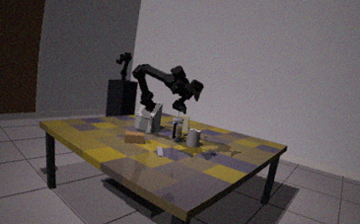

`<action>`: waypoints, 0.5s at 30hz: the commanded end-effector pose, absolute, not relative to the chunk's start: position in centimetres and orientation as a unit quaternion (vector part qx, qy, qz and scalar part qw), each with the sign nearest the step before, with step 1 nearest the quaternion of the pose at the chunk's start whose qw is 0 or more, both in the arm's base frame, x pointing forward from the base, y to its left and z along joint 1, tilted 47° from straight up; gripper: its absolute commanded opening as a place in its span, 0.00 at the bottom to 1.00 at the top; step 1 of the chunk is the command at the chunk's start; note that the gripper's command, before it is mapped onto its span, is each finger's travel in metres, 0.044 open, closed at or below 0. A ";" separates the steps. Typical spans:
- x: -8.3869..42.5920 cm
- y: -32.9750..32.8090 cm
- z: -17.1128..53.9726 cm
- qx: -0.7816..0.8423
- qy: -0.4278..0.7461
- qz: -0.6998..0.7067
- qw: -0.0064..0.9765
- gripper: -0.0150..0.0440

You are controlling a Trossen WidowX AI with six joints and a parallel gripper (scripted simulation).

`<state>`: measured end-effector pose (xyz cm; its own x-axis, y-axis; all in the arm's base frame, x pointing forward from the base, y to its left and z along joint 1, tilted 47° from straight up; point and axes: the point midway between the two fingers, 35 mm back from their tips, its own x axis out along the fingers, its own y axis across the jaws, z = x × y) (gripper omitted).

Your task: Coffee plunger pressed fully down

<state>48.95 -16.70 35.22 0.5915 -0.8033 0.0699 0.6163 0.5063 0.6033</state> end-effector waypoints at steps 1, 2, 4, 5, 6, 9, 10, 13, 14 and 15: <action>49.0 -10.7 30.9 0.260 -0.081 -0.409 0.871 1.00; 48.8 -9.2 29.9 0.253 -0.058 -0.406 0.876 1.00; 48.1 -6.4 27.9 0.238 -0.015 -0.400 0.885 1.00; 47.7 -5.0 27.0 0.228 0.006 -0.397 0.889 1.00; 47.1 -3.6 26.0 0.218 0.027 -0.394 0.893 1.00; 44.9 0.3 23.3 0.180 0.086 -0.381 0.903 1.00; 44.0 1.5 22.4 0.163 0.105 -0.376 0.906 1.00; 40.8 4.9 20.1 0.105 0.157 -0.360 0.914 1.00; 39.6 5.8 19.4 0.084 0.172 -0.354 0.916 1.00; 38.4 6.7 18.8 0.061 0.185 -0.348 0.917 1.00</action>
